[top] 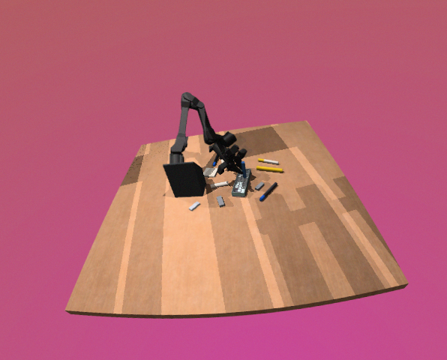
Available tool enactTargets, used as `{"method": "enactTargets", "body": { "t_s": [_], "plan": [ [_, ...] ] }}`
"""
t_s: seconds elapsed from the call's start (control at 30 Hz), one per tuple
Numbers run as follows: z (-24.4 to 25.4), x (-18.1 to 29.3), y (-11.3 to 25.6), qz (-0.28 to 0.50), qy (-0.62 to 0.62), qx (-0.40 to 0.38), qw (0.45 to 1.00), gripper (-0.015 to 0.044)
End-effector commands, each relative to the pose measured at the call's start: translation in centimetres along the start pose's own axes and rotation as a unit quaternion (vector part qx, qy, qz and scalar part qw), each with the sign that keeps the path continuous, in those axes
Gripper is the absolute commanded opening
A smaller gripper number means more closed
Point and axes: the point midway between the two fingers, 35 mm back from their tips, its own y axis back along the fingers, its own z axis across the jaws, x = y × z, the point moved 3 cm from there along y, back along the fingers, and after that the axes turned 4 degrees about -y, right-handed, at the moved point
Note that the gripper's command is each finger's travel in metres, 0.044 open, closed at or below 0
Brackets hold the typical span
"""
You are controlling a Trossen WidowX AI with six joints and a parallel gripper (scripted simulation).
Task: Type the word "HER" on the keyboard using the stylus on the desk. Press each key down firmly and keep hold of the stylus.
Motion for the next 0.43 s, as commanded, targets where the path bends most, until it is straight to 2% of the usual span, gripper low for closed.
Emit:
{"method": "enactTargets", "body": {
  "t_s": [0.0,0.4],
  "plan": [
    [0.1,-1.2,0.7,-0.001,0.000,-0.001,1.000,0.0081],
    [0.2,-2.1,1.2,-0.004,-0.003,-0.003,1.000,0.0081]
  ]
}}
